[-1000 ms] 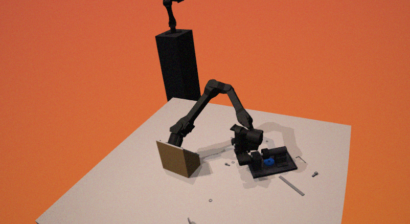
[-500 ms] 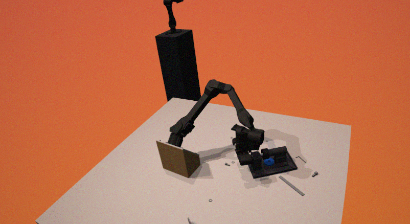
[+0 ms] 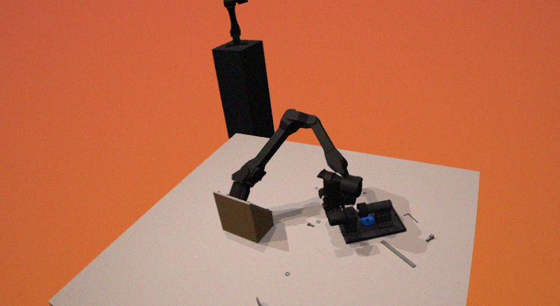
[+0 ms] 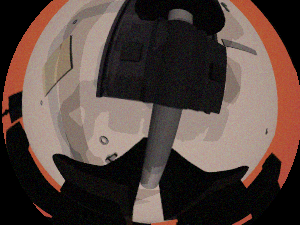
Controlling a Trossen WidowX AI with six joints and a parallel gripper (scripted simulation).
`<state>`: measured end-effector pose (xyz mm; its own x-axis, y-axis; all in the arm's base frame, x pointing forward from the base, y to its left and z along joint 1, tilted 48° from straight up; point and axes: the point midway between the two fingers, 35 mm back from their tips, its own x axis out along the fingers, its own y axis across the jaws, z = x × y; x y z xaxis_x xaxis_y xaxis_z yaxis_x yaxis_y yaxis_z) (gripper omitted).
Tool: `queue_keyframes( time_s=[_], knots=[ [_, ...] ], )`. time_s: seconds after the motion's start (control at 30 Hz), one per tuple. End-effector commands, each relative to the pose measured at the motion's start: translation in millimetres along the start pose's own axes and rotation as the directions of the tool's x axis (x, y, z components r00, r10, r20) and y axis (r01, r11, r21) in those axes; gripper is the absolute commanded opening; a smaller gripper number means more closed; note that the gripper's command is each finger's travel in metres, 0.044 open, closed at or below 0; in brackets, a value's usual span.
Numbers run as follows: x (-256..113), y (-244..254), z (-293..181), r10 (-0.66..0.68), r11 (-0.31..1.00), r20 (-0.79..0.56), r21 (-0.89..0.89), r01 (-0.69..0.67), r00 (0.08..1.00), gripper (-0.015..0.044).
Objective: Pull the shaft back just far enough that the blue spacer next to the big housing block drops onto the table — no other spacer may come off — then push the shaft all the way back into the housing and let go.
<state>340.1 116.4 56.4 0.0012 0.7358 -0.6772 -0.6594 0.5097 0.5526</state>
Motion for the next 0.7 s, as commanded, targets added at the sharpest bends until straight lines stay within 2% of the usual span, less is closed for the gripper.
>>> queue_keyframes(
  time_s=[0.0, 0.67],
  knots=[
    [-1.1, 0.6, 4.3, 0.003, 1.000, 0.008, -0.002, -0.003, 1.000, 0.0000],
    [-1.3, 0.7, 11.1, 0.003, 1.000, 0.008, -0.002, -0.003, 1.000, 0.0000]
  ],
)
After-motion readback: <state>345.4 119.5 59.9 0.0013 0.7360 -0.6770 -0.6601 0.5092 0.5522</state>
